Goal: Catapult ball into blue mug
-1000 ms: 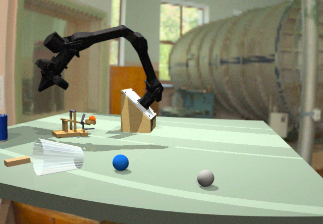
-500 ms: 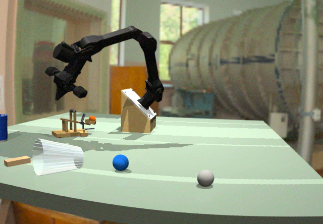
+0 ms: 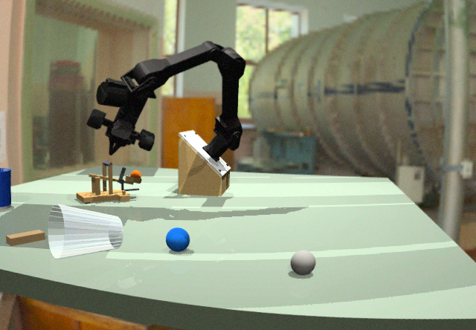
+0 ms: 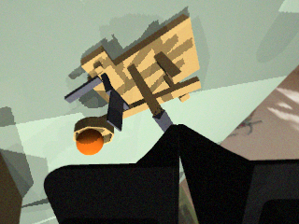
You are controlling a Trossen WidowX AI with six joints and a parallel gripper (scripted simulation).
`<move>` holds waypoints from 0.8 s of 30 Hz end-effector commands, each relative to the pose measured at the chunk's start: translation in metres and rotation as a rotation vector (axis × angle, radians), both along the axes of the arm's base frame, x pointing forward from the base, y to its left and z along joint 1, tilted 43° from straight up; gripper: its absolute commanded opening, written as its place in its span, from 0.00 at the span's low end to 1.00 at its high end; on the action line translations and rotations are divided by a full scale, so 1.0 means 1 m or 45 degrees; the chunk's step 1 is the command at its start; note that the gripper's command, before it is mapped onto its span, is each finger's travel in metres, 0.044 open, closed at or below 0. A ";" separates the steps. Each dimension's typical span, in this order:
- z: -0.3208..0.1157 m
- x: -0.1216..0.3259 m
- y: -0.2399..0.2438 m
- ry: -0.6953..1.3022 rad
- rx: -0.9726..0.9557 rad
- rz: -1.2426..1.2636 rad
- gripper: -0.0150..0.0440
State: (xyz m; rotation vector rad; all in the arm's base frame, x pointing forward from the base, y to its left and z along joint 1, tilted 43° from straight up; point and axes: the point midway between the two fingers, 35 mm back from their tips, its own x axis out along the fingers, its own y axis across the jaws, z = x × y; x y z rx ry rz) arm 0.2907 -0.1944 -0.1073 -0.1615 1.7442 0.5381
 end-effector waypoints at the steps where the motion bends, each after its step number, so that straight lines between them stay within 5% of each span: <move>1: 0.009 -0.014 0.015 0.064 0.033 0.159 0.25; 14: 0.034 -0.048 0.050 0.217 0.181 0.628 0.25; 24: 0.034 -0.050 0.053 0.225 0.190 0.652 0.25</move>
